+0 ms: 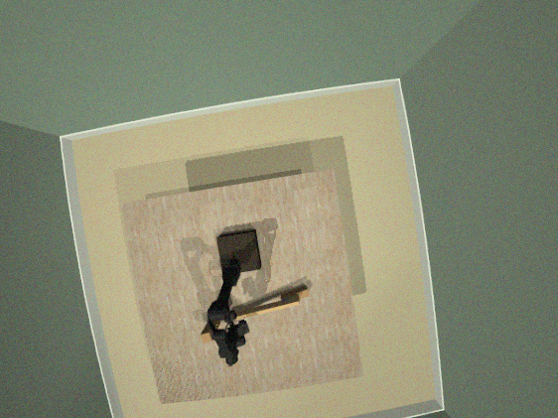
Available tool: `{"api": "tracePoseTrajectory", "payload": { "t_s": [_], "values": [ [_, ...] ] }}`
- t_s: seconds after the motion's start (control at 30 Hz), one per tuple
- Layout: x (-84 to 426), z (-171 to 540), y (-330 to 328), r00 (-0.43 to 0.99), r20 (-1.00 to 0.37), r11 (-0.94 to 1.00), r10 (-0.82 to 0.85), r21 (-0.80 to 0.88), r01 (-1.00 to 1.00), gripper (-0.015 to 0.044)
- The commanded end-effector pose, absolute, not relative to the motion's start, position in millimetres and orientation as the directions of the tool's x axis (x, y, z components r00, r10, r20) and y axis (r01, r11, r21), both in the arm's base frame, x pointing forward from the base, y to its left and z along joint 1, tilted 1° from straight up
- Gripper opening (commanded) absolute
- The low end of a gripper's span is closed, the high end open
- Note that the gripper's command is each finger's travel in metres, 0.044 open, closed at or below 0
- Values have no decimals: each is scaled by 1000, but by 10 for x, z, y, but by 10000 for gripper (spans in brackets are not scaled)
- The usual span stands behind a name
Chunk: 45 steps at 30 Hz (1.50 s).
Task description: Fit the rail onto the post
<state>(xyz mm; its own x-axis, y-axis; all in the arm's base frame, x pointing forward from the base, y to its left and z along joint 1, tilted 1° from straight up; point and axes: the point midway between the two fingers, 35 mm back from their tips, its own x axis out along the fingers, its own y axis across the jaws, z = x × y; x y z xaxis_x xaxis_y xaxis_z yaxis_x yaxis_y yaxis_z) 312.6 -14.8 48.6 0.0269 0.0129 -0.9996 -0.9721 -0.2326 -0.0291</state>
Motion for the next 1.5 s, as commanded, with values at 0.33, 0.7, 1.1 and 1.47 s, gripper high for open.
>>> {"api": "tracePoseTrajectory", "payload": {
  "t_s": [0.33,0.7,1.1,1.47],
  "values": [
    [3118,237,-133,16,-1000,-238,18,-20,-971,440],
    [3119,60,-129,16,-1000,-238,19,-20,-971,440],
    [3107,-129,-125,16,-1000,-238,19,-20,-971,440],
    [3099,-198,-123,16,-1000,-238,19,-20,-971,309]
  ]
}}
